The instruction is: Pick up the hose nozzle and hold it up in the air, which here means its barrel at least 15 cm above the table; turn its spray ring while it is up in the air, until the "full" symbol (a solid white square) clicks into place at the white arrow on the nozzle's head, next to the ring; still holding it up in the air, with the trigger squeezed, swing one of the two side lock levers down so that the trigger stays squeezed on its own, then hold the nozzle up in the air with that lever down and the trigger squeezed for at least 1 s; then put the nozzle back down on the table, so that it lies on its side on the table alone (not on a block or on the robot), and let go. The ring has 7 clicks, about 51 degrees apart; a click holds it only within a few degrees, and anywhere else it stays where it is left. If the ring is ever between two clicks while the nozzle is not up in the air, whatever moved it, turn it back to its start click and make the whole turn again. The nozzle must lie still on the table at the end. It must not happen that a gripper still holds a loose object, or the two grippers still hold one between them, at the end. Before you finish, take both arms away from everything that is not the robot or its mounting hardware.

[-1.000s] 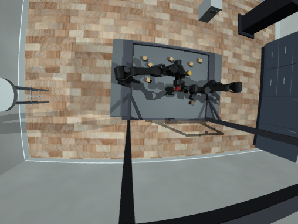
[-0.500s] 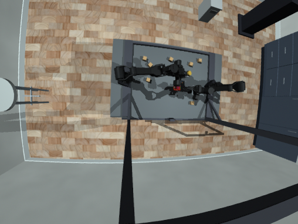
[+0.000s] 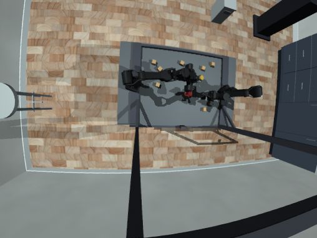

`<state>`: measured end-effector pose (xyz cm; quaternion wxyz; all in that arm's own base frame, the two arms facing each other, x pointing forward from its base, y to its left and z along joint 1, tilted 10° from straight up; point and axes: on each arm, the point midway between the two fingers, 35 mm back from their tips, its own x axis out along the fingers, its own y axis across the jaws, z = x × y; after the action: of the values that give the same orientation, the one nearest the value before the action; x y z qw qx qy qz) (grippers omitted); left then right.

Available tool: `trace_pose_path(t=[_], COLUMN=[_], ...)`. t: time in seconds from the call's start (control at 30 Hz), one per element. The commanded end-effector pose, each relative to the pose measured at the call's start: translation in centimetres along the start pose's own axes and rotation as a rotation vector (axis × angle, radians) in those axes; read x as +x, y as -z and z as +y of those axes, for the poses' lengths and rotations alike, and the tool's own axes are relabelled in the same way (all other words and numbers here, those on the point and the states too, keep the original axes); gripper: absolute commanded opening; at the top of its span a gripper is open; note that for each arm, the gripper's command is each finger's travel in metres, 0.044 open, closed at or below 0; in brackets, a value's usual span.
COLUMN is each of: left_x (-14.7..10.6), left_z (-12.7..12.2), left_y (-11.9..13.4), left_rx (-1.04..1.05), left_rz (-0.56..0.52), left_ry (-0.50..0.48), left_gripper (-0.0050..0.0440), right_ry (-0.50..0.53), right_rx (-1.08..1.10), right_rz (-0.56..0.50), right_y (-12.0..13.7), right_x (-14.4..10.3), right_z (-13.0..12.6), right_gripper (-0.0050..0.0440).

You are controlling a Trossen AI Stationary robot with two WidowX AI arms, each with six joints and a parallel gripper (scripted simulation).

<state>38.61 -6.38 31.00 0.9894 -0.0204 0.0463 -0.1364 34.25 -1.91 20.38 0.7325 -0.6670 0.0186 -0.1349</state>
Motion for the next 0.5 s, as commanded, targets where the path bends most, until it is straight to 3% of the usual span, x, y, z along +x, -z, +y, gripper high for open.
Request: trace_pose_path(t=[0.0,0.47], left_x=[-0.38,-0.38], left_z=[-0.09,-0.09], left_y=[-1.72,-1.72], left_rx=[0.005,0.005], left_rz=[-0.045,-0.045], left_ry=[0.000,0.000], left_gripper=[0.0173,0.0173], right_ry=[0.017,0.013], right_rx=[0.003,0.002], right_rz=[0.003,0.004], right_y=[0.02,0.05], right_x=[-0.02,0.00], right_z=[-0.62,-0.46], right_gripper=[0.0408,0.0408])
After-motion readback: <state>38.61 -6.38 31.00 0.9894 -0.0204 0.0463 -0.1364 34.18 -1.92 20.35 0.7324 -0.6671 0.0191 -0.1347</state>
